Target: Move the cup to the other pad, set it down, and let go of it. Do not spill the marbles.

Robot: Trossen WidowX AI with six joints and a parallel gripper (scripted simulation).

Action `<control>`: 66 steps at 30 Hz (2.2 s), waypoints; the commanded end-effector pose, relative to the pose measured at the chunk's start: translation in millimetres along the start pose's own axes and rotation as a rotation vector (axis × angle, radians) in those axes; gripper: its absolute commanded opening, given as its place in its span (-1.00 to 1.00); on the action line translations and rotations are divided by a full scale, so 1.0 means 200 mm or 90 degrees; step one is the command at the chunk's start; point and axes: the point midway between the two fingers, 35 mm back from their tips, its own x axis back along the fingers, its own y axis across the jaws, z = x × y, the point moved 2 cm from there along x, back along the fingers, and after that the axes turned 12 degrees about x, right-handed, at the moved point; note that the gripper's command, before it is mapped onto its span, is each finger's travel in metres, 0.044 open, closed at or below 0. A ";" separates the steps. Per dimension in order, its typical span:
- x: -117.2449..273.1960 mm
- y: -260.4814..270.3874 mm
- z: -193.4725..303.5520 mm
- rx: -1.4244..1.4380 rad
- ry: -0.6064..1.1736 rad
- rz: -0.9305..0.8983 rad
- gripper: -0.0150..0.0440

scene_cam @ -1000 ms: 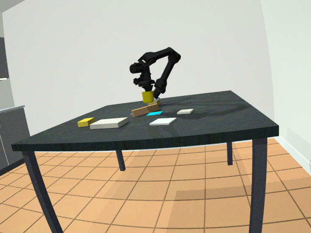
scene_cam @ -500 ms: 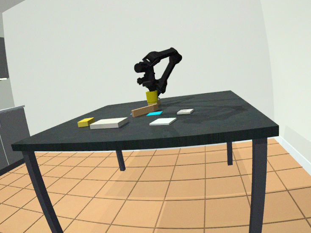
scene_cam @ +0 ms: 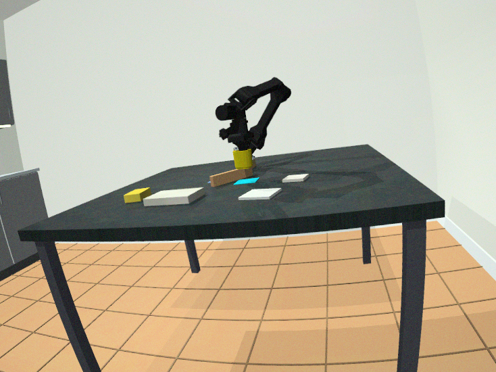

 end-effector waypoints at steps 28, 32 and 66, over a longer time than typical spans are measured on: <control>-0.22 0.00 0.01 -0.003 0.006 -0.001 -0.49; -0.23 0.00 0.02 -0.003 0.006 -0.001 -0.49; -0.16 0.00 0.01 0.000 0.002 0.000 0.01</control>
